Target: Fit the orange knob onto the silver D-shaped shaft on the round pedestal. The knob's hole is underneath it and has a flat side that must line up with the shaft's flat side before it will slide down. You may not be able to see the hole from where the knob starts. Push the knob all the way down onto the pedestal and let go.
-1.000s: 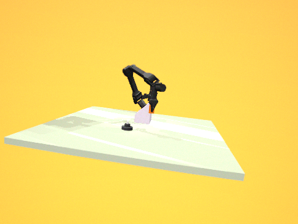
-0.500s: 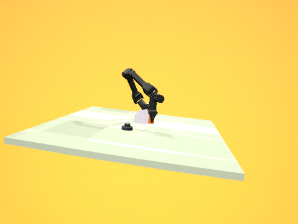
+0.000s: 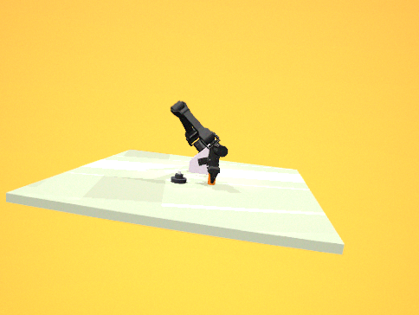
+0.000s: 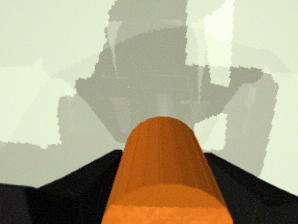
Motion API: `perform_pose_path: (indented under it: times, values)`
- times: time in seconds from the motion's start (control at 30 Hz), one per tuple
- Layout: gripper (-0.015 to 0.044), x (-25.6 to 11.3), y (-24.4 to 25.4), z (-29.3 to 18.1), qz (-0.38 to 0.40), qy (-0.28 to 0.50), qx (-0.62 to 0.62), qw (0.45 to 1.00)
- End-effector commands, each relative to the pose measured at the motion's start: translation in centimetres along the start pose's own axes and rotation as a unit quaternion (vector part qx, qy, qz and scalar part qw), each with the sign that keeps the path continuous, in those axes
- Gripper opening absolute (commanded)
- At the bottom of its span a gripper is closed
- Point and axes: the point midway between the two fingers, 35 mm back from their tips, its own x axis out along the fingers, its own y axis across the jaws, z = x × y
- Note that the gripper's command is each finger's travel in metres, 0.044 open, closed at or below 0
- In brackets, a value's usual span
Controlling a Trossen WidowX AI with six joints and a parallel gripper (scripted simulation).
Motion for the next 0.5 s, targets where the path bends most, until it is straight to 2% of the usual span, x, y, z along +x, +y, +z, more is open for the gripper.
perform_pose_path:
  times: [0.0,0.23,0.47]
  values:
    - [0.0053,-0.01,-0.02,0.02,-0.001,0.000,0.000,1.000]
    - [0.0236,-0.01,-0.02,0.02,-0.001,0.000,0.000,1.000]
    - [0.0240,-0.01,-0.02,0.02,-0.001,0.000,0.000,1.000]
